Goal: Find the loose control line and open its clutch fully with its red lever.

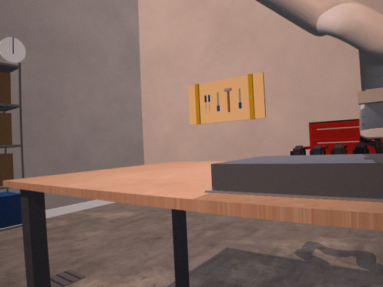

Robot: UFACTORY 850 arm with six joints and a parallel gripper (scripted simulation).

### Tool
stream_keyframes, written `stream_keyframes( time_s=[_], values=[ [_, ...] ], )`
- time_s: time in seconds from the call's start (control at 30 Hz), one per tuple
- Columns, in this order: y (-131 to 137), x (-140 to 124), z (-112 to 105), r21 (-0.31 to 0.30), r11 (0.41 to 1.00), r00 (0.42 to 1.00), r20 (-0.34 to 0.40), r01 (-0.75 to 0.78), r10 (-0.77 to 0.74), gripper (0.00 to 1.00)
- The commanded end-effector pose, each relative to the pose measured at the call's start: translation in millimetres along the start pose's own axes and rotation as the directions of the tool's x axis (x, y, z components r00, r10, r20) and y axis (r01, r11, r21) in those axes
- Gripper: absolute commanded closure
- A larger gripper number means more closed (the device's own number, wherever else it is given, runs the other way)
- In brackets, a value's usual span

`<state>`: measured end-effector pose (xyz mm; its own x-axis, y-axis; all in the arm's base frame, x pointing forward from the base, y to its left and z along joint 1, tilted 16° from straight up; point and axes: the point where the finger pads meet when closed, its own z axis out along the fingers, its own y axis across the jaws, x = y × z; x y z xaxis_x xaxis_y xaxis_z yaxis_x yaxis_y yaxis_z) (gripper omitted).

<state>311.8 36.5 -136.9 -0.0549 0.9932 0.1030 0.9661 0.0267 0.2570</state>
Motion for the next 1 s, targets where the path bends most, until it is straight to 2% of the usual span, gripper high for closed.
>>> stream_keyframes(
  time_s=[0.0,0.73,0.97],
  values=[
    [-6.6,0.0,-0.2,0.001,1.0,1.0,0.0,0.0,0.0,1.0],
    [-15.1,0.0,-1.0,0.001,1.0,1.0,0.0,0.0,0.0,1.0],
    [-15.1,0.0,-19.9,0.001,1.0,1.0,0.0,0.0,0.0,1.0]
  ],
)
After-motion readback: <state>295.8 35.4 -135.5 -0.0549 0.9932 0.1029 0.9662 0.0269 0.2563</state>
